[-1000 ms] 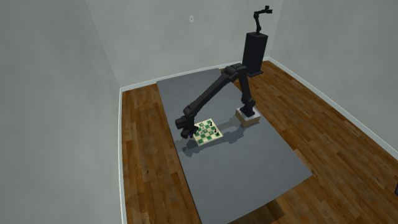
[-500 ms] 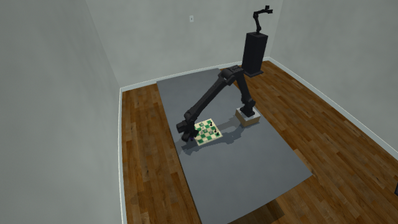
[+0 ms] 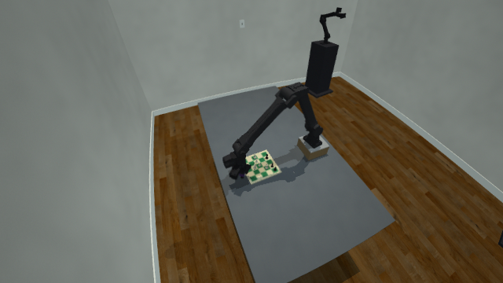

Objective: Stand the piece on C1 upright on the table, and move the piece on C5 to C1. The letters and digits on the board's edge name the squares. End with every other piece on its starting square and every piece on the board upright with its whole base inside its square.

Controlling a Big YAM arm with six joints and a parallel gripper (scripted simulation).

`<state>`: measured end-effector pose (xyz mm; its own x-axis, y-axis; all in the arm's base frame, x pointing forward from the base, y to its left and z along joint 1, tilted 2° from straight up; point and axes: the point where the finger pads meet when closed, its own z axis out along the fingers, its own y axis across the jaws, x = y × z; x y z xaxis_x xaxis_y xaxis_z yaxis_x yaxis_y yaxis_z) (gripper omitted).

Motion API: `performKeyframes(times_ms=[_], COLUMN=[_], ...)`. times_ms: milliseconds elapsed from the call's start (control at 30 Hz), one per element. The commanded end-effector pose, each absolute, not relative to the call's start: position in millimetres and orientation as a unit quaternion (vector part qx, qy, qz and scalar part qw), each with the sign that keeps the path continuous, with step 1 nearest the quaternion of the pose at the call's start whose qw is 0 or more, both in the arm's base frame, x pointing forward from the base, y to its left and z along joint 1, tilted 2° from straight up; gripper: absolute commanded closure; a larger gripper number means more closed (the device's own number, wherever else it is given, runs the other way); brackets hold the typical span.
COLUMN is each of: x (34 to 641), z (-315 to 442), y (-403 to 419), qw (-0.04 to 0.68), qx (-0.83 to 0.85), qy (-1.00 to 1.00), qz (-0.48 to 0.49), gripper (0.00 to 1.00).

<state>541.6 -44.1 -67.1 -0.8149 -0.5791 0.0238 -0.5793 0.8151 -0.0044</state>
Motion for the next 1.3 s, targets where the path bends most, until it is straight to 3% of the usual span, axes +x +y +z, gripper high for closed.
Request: performKeyframes(times_ms=[0, 1267], x=[546.2, 545.4], z=[-62.3, -64.7], y=[-49.9, -50.7], qw=[-0.001, 0.002], qx=[0.303, 0.323], qy=[-0.953, -0.946], qz=[0.011, 0.009], gripper=[1.00, 1.00])
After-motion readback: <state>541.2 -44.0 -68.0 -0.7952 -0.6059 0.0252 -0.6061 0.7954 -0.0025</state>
